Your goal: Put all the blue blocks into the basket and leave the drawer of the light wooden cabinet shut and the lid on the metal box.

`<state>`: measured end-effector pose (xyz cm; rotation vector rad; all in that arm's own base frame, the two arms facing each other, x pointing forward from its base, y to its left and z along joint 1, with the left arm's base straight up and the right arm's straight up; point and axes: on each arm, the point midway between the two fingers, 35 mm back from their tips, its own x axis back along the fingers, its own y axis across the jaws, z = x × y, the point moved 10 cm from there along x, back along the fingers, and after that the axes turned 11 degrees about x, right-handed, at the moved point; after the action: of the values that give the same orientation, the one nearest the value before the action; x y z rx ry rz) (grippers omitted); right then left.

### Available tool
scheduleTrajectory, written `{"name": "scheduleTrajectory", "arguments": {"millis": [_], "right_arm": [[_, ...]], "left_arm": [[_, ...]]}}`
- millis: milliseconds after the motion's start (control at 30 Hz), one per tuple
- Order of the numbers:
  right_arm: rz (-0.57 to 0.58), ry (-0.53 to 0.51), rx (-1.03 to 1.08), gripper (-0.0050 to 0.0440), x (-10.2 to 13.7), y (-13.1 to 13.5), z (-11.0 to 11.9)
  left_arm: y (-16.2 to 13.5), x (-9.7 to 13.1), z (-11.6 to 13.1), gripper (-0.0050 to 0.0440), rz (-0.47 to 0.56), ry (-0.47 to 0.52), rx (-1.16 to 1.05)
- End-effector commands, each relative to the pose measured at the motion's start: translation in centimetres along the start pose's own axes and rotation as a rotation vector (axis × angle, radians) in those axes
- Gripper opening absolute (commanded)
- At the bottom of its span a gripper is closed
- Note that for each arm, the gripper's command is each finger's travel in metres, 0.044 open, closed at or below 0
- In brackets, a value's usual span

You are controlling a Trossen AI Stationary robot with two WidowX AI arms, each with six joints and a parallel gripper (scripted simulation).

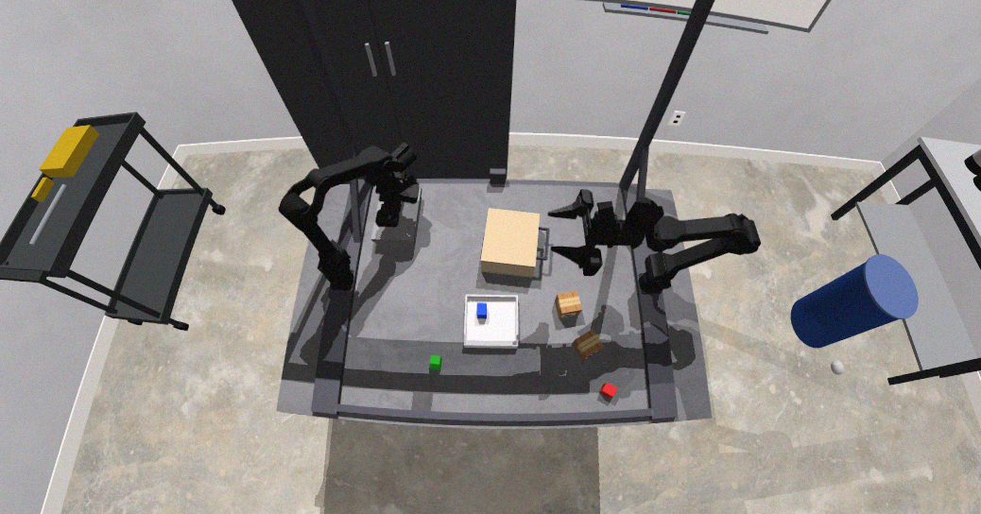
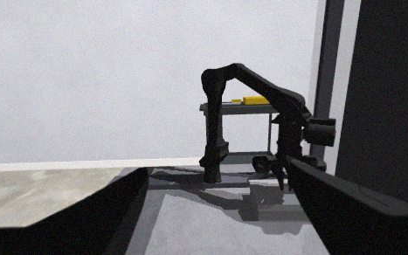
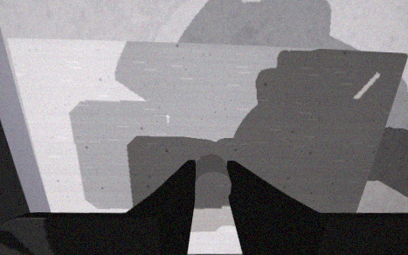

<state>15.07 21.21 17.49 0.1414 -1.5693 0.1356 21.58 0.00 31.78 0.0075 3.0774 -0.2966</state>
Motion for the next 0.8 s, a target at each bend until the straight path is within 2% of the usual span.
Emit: {"name": "scheduleTrajectory", "arguments": {"millis": [0, 200, 367, 467, 533, 633, 667, 767], "right_arm": [[-0.009, -0.011, 0.0, -0.005, 0.1, 0.1, 0.0], [-0.034, -0.038, 0.0, -0.005, 0.8, 0.2, 0.0], [-0.015, -0.017, 0.001, -0.005, 0.1, 0.1, 0.1], [-0.033, -0.036, 0.0, -0.005, 0.7, 0.3, -0.1], [-0.008, -0.01, -0.001, -0.005, -0.3, 0.2, 0.0], [-0.006, -0.009, -0.001, -0.005, -0.4, 0.1, 0.1], [-0.039, -0.042, 0.003, 0.0136, 0.9, 0.3, -0.1], [-0.038, -0.041, 0.002, 0.0136, 0.9, 0.3, -0.1]], "left_arm": [[-0.1, 0.3, -0.7, 0.04, 0.004, -0.028, -0.002], [-0.1, 0.3, -0.7, 0.04, 0.004, -0.028, -0.002], [-0.1, 0.3, -0.7, 0.04, 0.004, -0.028, -0.002], [-0.1, 0.3, -0.7, 0.04, 0.004, -0.028, -0.002], [-0.1, 0.3, -0.7, 0.04, 0.004, -0.028, -0.002], [-0.1, 0.3, -0.7, 0.04, 0.004, -0.028, -0.002], [-0.1, 0.3, -0.7, 0.04, 0.004, -0.028, -0.002], [-0.1, 0.3, -0.7, 0.04, 0.004, -0.028, -0.002]]}}
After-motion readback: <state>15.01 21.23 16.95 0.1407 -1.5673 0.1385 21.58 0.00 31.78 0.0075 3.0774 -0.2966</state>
